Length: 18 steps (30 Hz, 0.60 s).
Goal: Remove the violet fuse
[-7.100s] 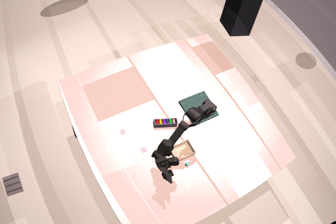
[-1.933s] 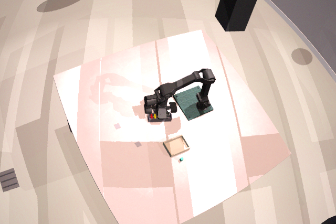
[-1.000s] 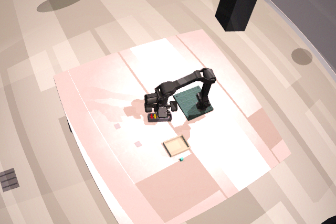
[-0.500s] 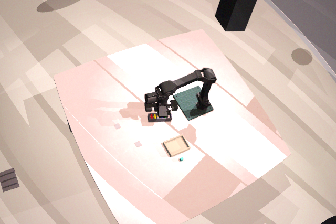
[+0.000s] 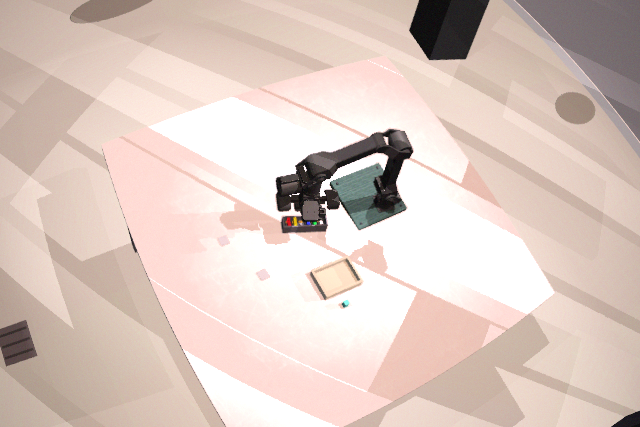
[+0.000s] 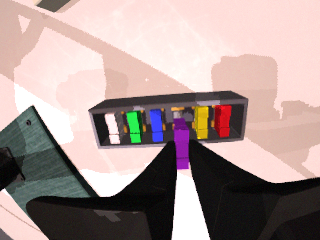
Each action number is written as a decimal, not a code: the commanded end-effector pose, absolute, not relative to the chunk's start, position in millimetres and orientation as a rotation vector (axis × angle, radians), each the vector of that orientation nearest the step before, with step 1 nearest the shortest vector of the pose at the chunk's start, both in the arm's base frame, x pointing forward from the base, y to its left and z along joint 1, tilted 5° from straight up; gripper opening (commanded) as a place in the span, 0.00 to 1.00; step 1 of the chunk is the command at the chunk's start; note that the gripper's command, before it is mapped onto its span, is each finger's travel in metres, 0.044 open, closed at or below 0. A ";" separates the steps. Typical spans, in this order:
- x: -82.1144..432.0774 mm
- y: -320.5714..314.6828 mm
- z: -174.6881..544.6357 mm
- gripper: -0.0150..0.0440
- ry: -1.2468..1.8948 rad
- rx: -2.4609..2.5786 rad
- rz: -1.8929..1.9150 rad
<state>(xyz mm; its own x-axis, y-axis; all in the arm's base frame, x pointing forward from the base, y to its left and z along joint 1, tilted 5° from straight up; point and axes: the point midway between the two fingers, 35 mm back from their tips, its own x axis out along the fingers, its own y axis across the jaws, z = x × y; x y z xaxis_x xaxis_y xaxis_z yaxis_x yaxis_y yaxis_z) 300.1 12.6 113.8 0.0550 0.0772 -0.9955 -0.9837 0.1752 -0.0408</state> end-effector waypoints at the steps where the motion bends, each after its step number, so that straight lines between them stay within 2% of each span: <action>1: 300.9 11.5 121.1 0.25 1.186 -1.055 1.080; 12: 300.0 11.5 132.9 0.25 1.187 -1.055 1.080; 18: 302.1 38.7 135.0 0.25 1.186 -1.054 1.081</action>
<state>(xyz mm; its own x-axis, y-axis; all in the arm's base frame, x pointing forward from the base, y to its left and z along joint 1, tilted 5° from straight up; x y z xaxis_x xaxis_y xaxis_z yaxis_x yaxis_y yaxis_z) 300.9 27.2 133.4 0.0613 0.0767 -0.9952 -0.9842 0.1703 -0.0475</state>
